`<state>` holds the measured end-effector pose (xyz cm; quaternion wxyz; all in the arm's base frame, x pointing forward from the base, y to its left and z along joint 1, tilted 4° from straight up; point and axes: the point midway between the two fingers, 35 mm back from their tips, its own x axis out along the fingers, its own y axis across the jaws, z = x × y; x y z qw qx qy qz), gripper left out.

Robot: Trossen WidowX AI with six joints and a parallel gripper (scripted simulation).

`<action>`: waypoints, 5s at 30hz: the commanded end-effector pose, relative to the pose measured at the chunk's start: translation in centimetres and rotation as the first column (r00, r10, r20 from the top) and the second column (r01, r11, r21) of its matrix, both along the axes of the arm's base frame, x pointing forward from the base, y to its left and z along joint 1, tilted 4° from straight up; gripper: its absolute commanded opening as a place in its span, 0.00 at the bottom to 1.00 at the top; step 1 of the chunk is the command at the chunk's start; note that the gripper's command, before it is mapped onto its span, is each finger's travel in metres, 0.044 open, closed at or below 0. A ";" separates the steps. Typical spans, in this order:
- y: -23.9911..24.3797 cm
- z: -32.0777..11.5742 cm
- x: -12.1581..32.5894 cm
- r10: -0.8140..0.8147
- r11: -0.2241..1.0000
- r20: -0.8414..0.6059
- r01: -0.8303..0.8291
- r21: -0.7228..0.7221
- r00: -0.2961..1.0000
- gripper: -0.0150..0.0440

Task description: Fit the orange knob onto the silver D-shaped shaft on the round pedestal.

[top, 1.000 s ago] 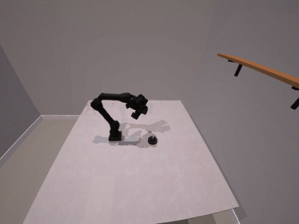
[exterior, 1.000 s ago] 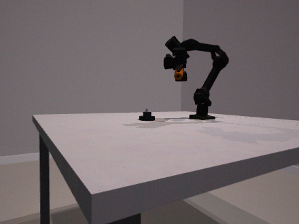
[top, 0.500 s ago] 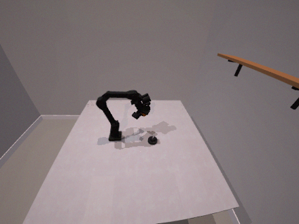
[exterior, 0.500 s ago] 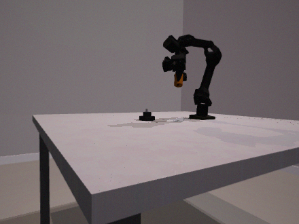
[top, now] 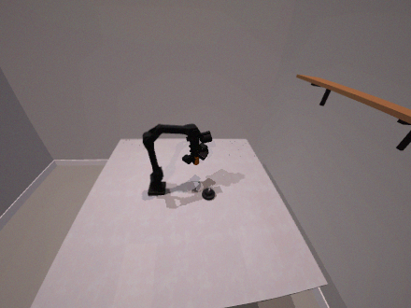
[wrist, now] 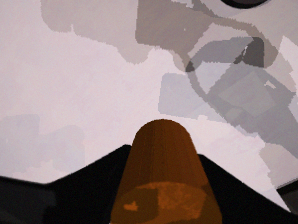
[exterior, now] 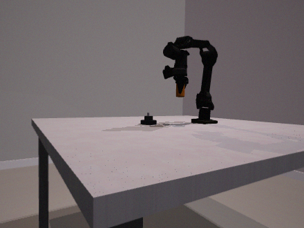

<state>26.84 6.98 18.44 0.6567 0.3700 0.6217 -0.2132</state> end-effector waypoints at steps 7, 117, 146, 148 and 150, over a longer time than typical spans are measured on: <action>0.5 -1.6 0.7 0.000 0.996 -0.085 -0.007 -0.086 0.996 0.25; 1.8 -12.0 2.8 0.003 0.994 -0.095 -0.013 -0.107 0.995 1.00; 1.9 -14.3 2.6 0.002 0.994 -0.095 -0.012 -0.107 0.995 0.52; 1.9 -14.3 2.6 0.002 0.994 -0.095 -0.012 -0.107 0.995 0.50; 1.9 -14.3 2.6 0.002 0.994 -0.095 -0.012 -0.107 0.995 0.44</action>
